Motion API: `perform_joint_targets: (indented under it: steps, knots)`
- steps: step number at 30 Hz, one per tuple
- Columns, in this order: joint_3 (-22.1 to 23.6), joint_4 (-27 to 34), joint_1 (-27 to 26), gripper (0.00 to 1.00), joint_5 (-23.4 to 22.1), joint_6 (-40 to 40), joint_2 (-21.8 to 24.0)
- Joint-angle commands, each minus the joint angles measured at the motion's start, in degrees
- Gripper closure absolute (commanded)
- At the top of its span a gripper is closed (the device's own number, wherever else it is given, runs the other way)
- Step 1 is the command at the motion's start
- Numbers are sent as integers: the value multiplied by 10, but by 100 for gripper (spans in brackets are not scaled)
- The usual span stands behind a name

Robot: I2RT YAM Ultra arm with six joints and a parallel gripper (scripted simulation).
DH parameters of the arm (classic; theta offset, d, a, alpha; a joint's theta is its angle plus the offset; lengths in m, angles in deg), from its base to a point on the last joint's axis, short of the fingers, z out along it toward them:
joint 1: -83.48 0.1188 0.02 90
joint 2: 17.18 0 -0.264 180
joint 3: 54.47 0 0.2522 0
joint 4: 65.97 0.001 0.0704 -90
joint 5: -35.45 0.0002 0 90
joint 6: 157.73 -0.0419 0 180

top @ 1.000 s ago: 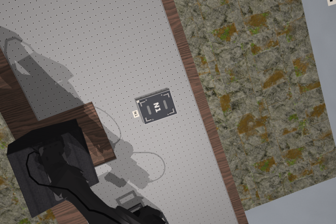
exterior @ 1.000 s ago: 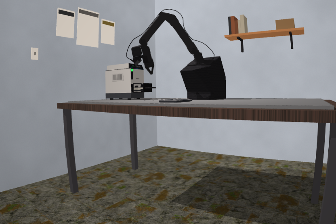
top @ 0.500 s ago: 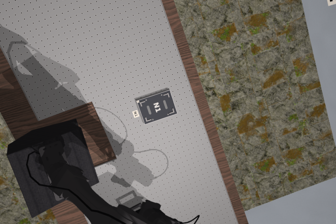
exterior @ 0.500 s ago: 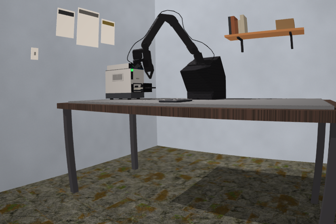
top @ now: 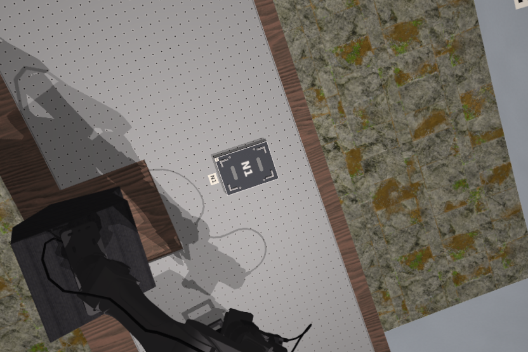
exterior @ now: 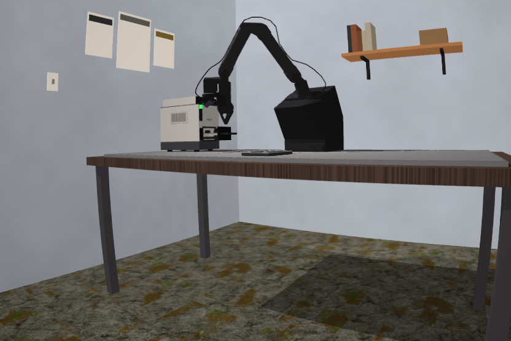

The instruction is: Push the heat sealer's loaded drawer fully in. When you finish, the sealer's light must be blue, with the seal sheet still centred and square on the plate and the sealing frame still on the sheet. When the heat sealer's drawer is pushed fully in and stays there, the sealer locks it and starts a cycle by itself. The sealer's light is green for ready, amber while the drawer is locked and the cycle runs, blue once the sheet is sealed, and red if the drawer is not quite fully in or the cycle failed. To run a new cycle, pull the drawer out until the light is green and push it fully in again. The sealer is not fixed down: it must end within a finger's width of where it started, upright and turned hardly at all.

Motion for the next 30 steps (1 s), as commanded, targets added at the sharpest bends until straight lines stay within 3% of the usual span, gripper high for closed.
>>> perform_joint_targets:
  steps: [1, 3, 4, 6, 7, 11, 12, 16, 19, 20, 26, 30]
  knots:
    - [25, -60, 10, 70, 11, 18, 17]
    - [47, -101, 19, 70, 13, 32, 18]
    - [48, -109, 23, 70, 14, 28, -5]
    - [50, -114, 17, 70, 16, 28, -3]
    - [30, -115, 13, 70, 17, 28, 17]
    - [29, -118, 13, 70, 16, 28, 11]
    - [63, -142, 24, 70, 16, 37, 13]
    - [106, -225, 48, 70, 18, 64, 2]
    - [110, -238, 46, 70, 22, 60, -14]
    - [91, -239, 43, 70, 23, 60, 13]
    - [90, -243, 43, 70, 22, 61, 1]
    - [166, -342, 52, 70, 26, 98, -22]
